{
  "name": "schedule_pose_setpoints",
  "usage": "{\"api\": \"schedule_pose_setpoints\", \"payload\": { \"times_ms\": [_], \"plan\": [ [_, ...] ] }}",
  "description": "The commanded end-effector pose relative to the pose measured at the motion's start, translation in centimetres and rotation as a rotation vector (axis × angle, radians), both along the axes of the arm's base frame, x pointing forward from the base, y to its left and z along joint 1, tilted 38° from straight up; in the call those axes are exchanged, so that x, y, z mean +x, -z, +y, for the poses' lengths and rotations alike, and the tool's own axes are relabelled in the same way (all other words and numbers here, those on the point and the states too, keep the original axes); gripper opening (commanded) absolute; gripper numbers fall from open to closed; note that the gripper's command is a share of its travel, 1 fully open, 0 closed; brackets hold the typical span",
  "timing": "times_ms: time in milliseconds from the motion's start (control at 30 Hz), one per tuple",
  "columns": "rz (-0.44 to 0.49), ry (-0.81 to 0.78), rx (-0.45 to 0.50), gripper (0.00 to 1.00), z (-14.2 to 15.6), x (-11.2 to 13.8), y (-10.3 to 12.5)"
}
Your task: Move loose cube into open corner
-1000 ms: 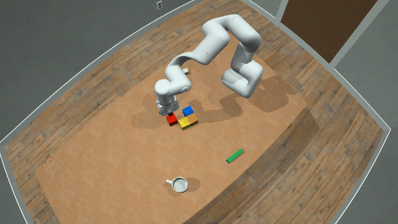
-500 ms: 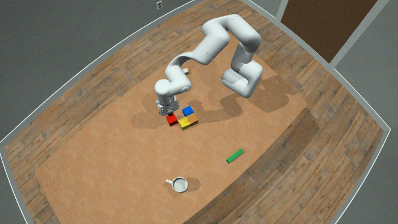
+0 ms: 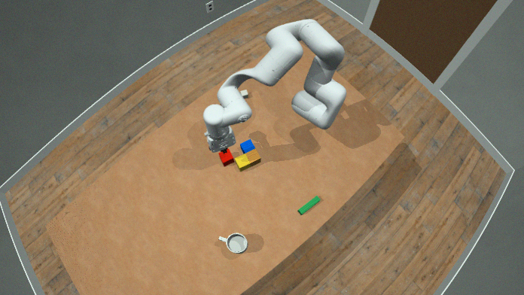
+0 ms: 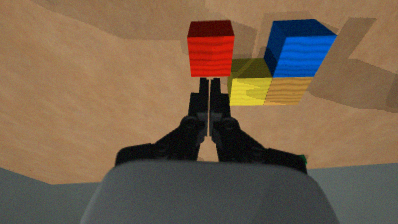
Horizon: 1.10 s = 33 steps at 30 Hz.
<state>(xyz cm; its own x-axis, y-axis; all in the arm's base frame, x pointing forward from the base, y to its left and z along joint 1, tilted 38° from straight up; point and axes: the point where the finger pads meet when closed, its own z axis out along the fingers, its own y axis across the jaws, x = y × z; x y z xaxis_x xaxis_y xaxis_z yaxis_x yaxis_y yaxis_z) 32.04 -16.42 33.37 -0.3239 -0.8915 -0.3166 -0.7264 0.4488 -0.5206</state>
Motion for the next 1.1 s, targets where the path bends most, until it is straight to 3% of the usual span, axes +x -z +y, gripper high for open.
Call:
{"api": "schedule_pose_setpoints", "payload": {
  "times_ms": [0, 100, 533, 600, 633, 1067],
  "plan": [
    [0.003, 0.078, 0.057, 0.00, -0.1, 0.1, -0.3],
    [0.008, 0.140, 0.103, 0.00, -0.2, 0.2, -0.4],
    [0.043, 0.628, 0.486, 0.00, -0.8, 1.1, -1.3],
    [0.043, 0.628, 0.486, 0.00, -0.8, 1.1, -1.3],
    [0.051, 0.733, 0.567, 0.00, -0.8, 1.2, -1.4],
    [0.080, 1.162, 0.927, 0.00, -1.5, 2.7, -2.4]
  ]
}}
